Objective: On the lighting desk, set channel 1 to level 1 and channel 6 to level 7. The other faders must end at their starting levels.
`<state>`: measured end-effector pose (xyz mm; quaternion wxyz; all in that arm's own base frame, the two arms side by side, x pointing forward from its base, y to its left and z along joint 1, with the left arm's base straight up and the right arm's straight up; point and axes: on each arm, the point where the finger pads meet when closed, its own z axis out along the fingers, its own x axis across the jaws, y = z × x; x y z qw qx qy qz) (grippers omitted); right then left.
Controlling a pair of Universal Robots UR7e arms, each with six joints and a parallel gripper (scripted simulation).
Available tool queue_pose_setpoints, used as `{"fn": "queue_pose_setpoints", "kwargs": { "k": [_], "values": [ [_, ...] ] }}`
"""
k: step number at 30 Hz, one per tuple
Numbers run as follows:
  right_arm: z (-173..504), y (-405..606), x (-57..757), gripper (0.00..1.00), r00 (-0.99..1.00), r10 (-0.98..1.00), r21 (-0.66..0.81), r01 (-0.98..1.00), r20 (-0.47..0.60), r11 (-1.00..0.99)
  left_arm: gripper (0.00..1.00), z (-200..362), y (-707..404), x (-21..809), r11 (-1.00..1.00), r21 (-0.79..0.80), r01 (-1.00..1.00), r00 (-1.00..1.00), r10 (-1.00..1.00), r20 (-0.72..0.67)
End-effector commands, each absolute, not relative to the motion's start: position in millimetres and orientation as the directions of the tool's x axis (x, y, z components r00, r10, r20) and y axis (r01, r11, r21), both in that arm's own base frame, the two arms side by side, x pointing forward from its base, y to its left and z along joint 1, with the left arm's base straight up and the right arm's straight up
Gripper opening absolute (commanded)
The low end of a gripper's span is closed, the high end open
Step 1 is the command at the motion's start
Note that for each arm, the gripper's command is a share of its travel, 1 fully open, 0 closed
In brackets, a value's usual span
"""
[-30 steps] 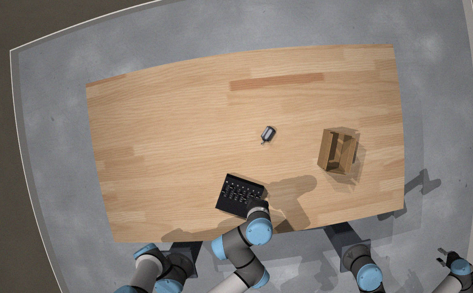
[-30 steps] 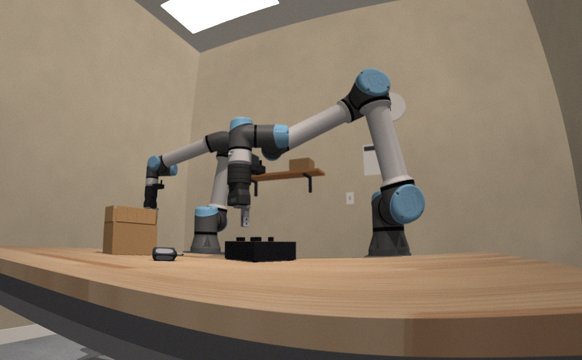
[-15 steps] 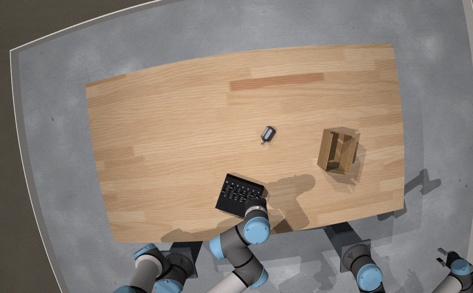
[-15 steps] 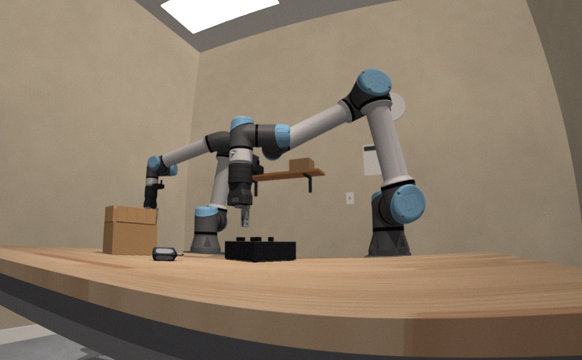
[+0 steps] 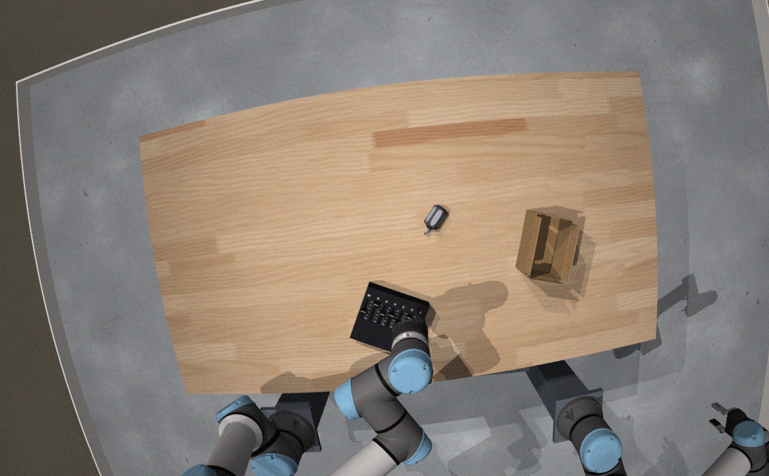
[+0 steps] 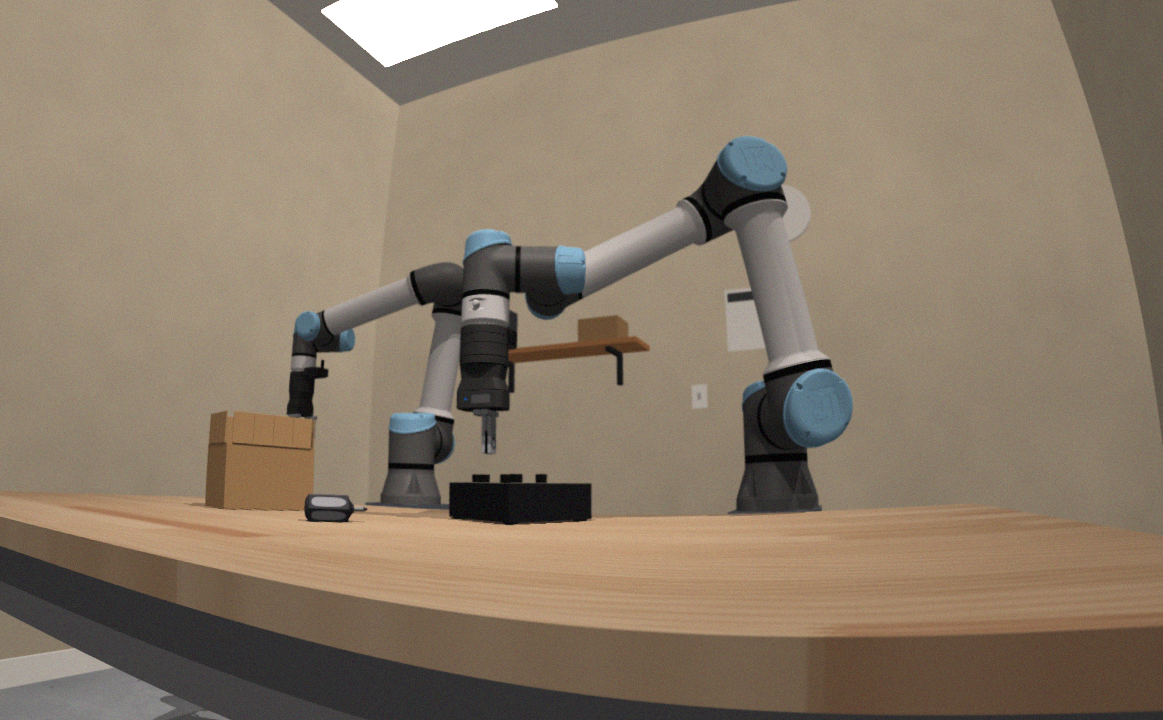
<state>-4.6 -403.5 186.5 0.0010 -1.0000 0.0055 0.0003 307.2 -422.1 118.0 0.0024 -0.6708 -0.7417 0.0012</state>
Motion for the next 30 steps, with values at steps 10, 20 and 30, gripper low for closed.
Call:
{"fn": "queue_pose_setpoints", "kwargs": {
  "k": [10, 20, 30],
  "values": [
    [187.0, -404.0, -4.4, 1.00, 1.000, -0.011, 0.000, -0.011, 0.000, -1.000, 0.00, 118.4, -420.4, 317.8, 0.492, 0.000, 0.871, -0.492, 0.871, 0.000],
    [187.0, -404.0, -4.4, 1.00, 1.000, -0.011, 0.000, -0.011, 0.000, -1.000, 0.00, 118.1, -416.9, 328.3, 0.734, 0.000, 0.679, -0.734, 0.679, 0.000],
    [187.0, -404.0, -4.4, 1.00, 1.000, -0.011, 0.000, -0.011, 0.000, -1.000, 0.00, 117.7, -412.2, 338.9, 0.894, 0.000, 0.449, -0.894, 0.449, 0.000]
  ]
}}
